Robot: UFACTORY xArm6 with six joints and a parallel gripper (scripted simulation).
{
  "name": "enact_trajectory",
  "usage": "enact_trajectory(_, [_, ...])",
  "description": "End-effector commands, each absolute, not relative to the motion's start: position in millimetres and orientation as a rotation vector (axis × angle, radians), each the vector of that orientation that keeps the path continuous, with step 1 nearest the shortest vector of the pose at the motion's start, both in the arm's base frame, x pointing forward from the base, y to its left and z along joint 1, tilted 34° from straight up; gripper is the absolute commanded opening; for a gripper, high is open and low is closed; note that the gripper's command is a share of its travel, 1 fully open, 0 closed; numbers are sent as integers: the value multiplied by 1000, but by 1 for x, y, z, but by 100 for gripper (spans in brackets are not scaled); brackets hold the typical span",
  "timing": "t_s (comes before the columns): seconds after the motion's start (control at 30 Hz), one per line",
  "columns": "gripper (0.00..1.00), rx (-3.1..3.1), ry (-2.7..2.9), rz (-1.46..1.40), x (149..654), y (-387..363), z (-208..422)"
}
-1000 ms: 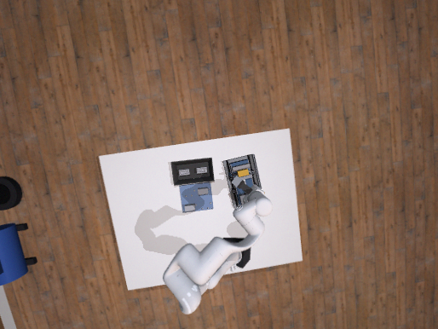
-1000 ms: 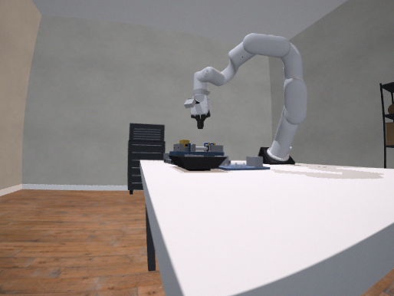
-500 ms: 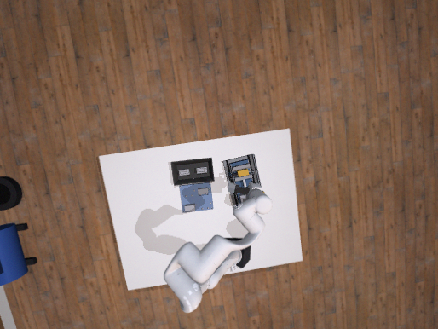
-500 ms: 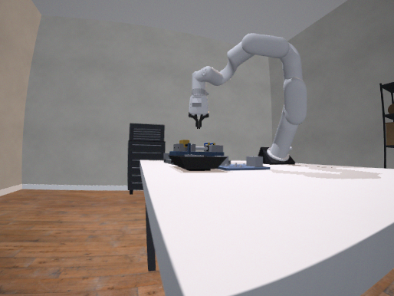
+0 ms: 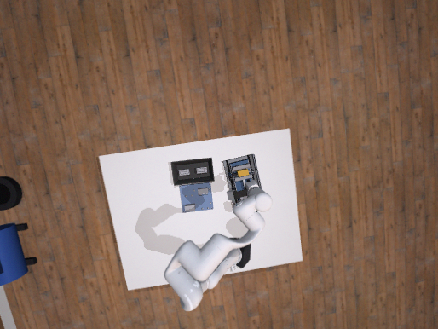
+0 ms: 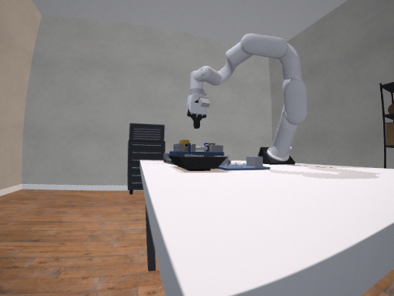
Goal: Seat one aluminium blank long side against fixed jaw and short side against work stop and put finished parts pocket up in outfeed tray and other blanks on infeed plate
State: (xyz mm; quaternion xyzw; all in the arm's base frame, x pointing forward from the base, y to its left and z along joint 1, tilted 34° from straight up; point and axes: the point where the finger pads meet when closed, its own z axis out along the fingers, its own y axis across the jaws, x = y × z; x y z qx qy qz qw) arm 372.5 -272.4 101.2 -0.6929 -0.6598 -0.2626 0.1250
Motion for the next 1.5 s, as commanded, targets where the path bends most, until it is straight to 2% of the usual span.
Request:
enact_trajectory(0.0, [0, -1879, -2113, -813, 376, -275, 103])
enact_trajectory(0.73, [0, -1217, -2721, -912, 389, -277, 105])
enact_trajectory(1.47, [0, -194, -3187, -928, 404, -280, 107])
